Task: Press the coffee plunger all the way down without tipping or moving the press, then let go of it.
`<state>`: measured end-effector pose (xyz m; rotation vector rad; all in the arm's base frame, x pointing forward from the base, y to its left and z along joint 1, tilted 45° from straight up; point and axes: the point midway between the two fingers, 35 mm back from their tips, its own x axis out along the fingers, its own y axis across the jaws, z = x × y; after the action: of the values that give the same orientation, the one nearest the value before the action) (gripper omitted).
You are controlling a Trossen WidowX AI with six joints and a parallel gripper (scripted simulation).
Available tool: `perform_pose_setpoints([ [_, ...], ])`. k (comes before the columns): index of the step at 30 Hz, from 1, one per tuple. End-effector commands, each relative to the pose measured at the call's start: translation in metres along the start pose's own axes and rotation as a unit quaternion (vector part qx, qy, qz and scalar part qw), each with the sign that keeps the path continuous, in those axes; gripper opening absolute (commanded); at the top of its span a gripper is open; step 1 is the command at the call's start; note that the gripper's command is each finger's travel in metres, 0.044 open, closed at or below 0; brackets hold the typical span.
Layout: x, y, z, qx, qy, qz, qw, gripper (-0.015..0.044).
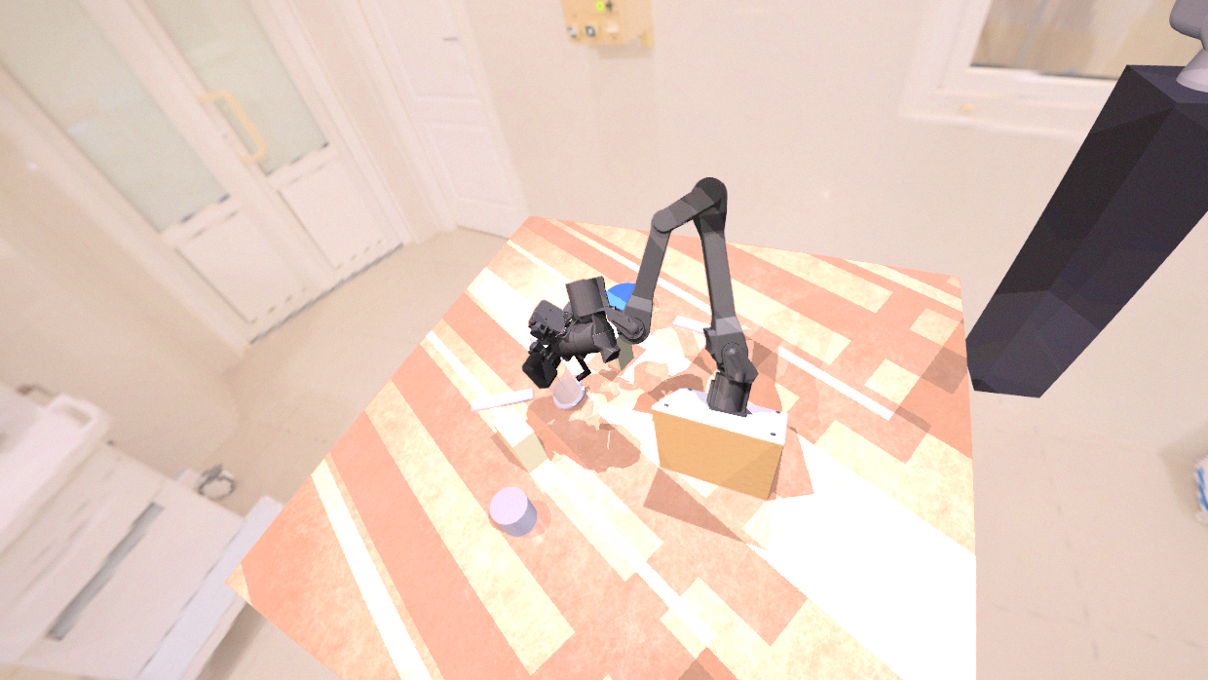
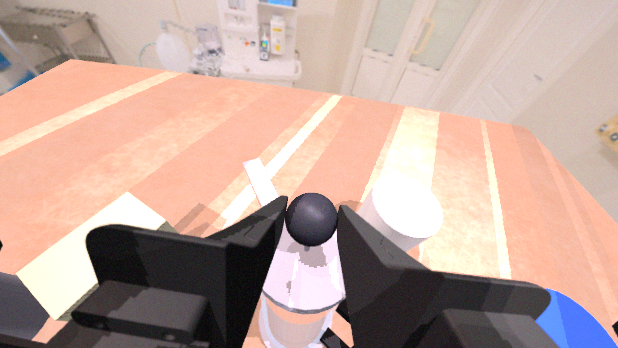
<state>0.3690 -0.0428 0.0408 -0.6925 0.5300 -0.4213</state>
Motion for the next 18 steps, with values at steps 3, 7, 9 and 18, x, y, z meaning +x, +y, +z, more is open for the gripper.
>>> perform_pose_setpoints([
  [3,0.0022,0.0,-0.004,-0.007,0.009,-0.002,1.0,0.0119],
  [7,0.0032,0.0002,-0.0041,-0.007,0.009,-0.002,1.0,0.0119],
  [9,0.0033,0.0003,-0.0038,-0.007,0.009,-0.002,1.0,0.0119],
  [18,0.0024,0.0006,0.0002,-0.002,0.003,-0.001,1.0,0.0119],
])
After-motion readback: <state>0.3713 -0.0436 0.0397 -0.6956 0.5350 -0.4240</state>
